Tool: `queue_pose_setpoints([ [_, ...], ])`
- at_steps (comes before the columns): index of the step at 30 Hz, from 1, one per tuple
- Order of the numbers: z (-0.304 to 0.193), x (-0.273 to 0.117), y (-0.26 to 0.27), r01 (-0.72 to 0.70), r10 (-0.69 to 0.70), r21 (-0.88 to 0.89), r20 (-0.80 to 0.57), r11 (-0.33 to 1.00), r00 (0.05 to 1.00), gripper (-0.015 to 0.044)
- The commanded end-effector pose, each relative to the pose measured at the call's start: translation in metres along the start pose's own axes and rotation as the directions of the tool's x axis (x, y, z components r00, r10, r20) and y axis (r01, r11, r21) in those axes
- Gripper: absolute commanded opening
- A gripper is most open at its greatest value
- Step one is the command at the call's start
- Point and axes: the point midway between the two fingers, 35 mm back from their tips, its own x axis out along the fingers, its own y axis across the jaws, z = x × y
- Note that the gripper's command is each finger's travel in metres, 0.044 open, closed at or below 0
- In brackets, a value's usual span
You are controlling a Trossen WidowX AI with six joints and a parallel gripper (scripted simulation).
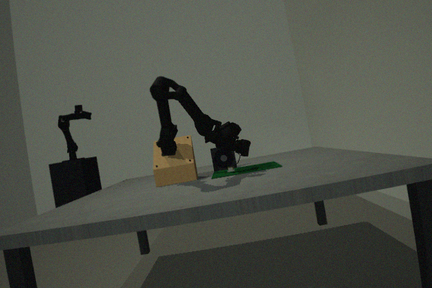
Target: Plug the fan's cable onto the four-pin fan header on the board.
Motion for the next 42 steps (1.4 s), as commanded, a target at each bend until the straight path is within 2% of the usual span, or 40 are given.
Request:
queue_pose_setpoints([
  [1,0.001,-0.004,0.002,0.011,-0.010,-0.026,0.042,1.000,0.999,0.0000],
  [27,0.008,-0.036,0.002,0.165,-0.107,-0.191,0.285,0.968,0.952,0.0000],
  [42,0.011,-0.037,0.001,0.160,-0.108,-0.179,0.272,0.971,0.956,0.0000],
])
